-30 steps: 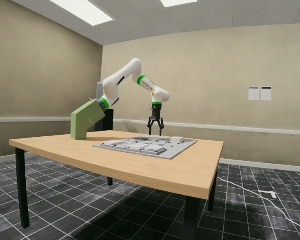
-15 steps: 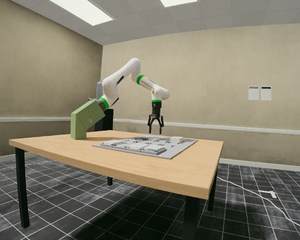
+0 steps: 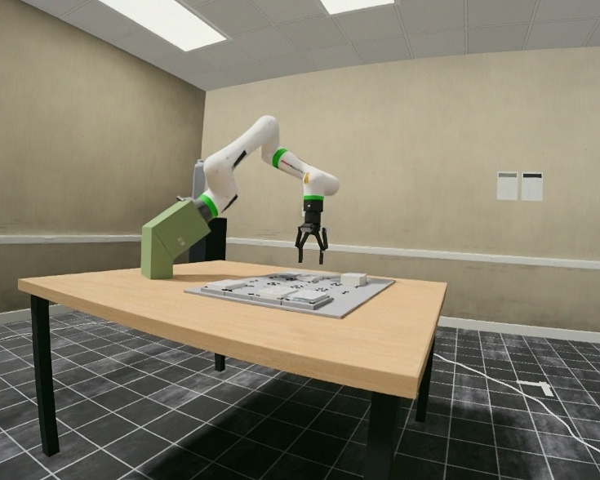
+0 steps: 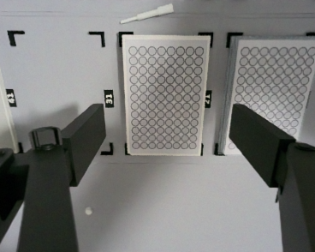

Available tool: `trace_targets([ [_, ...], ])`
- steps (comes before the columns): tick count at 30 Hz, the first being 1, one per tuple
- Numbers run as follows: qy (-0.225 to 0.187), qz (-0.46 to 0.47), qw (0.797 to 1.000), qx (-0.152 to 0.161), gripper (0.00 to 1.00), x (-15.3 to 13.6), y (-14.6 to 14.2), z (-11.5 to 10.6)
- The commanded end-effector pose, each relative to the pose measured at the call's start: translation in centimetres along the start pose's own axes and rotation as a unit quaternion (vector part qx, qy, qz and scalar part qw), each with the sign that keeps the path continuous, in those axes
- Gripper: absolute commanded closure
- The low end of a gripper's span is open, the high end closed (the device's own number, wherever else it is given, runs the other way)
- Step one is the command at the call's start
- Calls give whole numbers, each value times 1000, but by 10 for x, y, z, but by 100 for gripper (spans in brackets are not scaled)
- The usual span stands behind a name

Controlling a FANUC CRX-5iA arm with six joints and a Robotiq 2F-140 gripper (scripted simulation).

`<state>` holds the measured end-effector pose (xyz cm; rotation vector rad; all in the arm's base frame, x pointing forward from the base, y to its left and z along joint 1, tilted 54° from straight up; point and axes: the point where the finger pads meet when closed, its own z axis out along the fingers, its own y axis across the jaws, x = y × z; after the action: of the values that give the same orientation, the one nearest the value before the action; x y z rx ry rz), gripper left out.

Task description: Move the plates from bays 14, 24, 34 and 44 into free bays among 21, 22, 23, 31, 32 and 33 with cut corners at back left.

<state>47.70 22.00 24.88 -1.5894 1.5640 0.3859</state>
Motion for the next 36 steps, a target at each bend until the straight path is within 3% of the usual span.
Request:
trace_targets([
  [1, 0, 0, 1000, 1, 30, 0, -1, -2],
  [10, 0, 0, 1000, 1, 30, 0, -1, -2],
  [36, 0, 0, 1000, 1, 30, 86, 18, -2],
])
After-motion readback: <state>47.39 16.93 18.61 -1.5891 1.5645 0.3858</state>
